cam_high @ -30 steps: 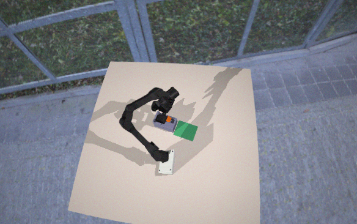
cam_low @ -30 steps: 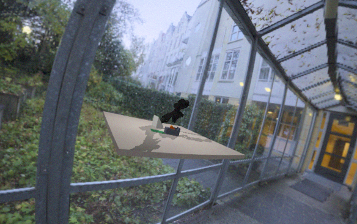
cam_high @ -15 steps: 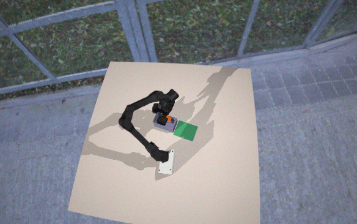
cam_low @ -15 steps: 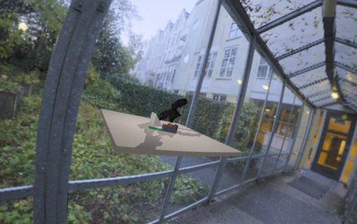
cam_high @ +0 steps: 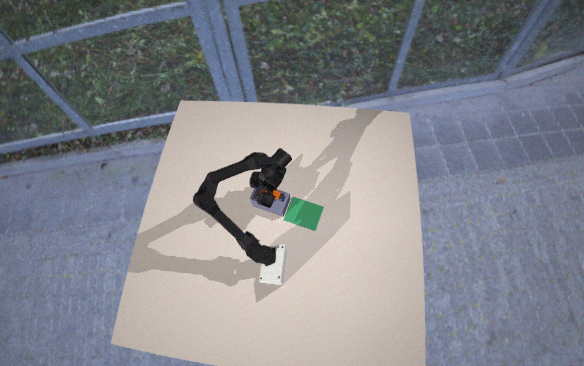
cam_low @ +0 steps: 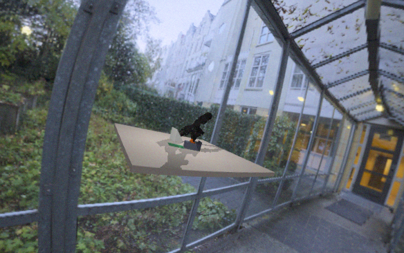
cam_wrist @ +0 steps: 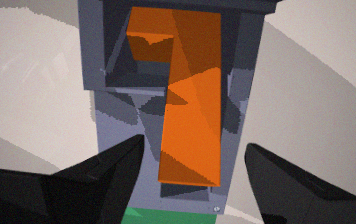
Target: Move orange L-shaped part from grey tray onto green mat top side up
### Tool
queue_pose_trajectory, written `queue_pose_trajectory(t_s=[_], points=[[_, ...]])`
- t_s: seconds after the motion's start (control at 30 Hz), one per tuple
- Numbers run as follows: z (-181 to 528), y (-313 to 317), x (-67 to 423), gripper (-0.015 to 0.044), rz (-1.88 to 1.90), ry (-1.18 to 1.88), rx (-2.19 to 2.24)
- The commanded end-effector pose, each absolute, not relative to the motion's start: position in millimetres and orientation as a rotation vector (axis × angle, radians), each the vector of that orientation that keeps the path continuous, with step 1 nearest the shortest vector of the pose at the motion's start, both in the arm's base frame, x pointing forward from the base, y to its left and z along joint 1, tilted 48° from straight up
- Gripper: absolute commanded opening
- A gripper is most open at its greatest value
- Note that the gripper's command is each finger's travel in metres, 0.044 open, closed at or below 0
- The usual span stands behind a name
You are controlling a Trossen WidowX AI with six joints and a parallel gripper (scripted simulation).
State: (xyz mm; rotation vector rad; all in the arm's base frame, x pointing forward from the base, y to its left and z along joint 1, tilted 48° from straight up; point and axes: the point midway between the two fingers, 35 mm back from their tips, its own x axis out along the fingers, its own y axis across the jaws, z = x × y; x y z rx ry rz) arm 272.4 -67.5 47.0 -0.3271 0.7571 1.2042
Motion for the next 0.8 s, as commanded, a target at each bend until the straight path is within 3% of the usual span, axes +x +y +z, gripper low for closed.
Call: queue_pose_trajectory(t_s=[0.0,0.13,0.27,0.63,0.77], points=[[43.6,-62.9,272.7,0.028,1.202,0.755,-0.321],[40.1,-58.8,273.2,0.028,1.203,0.755,-0.32],[41.9,-61.4,273.1,0.0175,1.205,0.756,-0.326],[41.9,-61.4,273.1,0.0102,1.205,0.756,-0.326],[41.9,-61.4,273.1,0.0,1.205,0.756,-0.326]])
